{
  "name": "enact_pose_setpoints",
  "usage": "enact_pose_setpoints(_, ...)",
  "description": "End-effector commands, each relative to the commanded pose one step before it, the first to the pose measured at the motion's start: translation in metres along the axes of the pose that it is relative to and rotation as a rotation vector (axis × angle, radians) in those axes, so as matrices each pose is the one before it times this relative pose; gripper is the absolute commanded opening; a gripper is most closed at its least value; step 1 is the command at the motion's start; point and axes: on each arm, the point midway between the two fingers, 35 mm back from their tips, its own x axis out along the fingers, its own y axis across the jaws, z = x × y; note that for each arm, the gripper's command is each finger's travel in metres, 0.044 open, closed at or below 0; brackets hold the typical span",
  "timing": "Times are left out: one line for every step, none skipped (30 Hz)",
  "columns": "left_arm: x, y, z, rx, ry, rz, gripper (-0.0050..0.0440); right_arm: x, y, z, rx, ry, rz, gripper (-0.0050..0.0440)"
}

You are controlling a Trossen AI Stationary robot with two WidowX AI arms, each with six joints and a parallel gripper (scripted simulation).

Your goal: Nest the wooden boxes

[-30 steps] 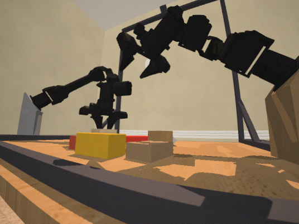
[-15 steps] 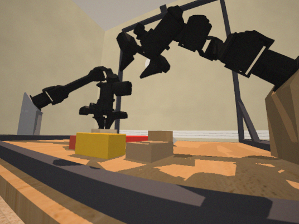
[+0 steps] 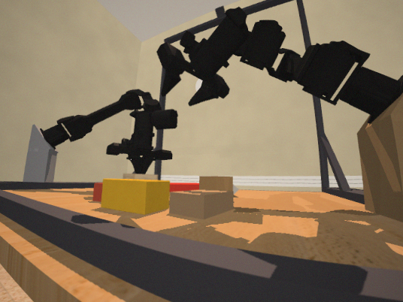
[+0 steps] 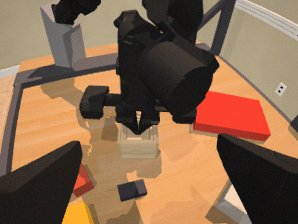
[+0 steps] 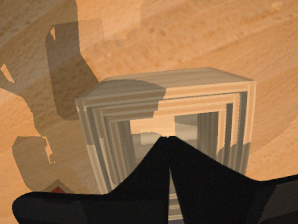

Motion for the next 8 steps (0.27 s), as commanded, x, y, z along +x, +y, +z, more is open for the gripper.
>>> enact_pose_setpoints(-0.00033,0.00078,-0.00097,-0.00529,0.00535,0.00138,0.04,-0.01568,-0.00847,-0.00475,0.18641,0.02572,-0.01686,0.0)
enact_pose_setpoints(0.0,0.0,0.0,0.0,0.0,0.0,0.04,-0.00339,0.00017,-0.00044,0.0879,0.00003,0.00113,0.0)
enact_pose_setpoints(0.0,0.0,0.0,0.0,0.0,0.0,0.04,-0.00269,0.0001,-0.00032,0.05572,0.00009,0.00082,0.0)
enact_pose_setpoints(0.0,0.0,0.0,0.0,0.0,0.0,0.04,-0.00163,0.00005,-0.00018,0.05409,0.00008,0.00047,-0.0001)
enact_pose_setpoints(0.0,0.0,0.0,0.0,0.0,0.0,0.04,-0.0017,0.00004,-0.00018,0.05372,0.0001,0.00045,-0.0001)
enact_pose_setpoints(0.0,0.0,0.0,0.0,0.0,0.0,0.04,-0.00168,0.00007,-0.00023,0.0535,0.00053,0.00069,-0.0002)
enact_pose_setpoints(0.0,0.0,0.0,0.0,0.0,0.0,0.04,-0.00167,0.00012,-0.00031,0.05333,0.00117,0.001,-0.0002)
enact_pose_setpoints(0.0,0.0,0.0,0.0,0.0,0.0,0.04,-0.00167,0.00007,-0.00025,0.05324,0.00084,0.00073,-0.0003)
